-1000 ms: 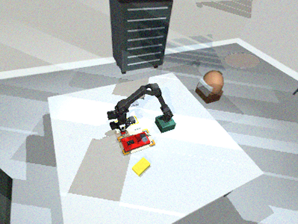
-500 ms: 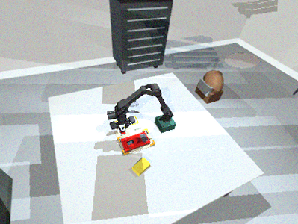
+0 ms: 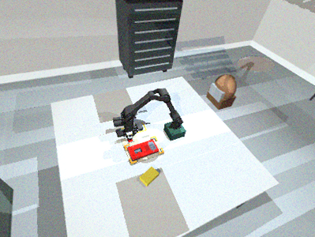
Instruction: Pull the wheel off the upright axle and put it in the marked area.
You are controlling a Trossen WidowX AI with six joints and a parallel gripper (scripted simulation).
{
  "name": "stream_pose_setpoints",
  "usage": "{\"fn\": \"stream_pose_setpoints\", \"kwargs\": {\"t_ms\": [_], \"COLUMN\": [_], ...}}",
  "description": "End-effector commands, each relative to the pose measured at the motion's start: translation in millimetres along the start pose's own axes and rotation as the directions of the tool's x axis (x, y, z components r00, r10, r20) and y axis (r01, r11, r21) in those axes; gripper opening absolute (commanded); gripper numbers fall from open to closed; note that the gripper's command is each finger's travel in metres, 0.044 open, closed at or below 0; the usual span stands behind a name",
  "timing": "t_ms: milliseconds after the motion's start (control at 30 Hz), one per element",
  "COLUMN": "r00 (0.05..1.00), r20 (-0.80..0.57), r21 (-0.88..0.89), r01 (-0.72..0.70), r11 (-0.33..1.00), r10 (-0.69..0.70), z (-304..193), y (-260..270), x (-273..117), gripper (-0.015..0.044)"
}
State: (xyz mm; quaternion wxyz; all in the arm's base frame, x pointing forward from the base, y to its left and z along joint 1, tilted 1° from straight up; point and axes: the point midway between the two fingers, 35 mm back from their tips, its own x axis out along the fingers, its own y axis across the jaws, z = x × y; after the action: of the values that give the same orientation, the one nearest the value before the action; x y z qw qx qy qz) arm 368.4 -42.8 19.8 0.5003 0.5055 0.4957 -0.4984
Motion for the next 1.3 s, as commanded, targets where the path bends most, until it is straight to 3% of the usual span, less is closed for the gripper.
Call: {"fn": "stream_pose_setpoints", "kwargs": {"t_ms": [0,1267], "r00": [1.000,1.000], "r20": [0.001,0.003], "r21": [-0.002,-0.003], "r01": [-0.005,-0.007], "r11": [1.000,1.000], "r10": [0.005,0.007], "z": [0,-1], "y": [-1,-1], "x": [-12,-24], "gripper": [0.0000,0.0000]}}
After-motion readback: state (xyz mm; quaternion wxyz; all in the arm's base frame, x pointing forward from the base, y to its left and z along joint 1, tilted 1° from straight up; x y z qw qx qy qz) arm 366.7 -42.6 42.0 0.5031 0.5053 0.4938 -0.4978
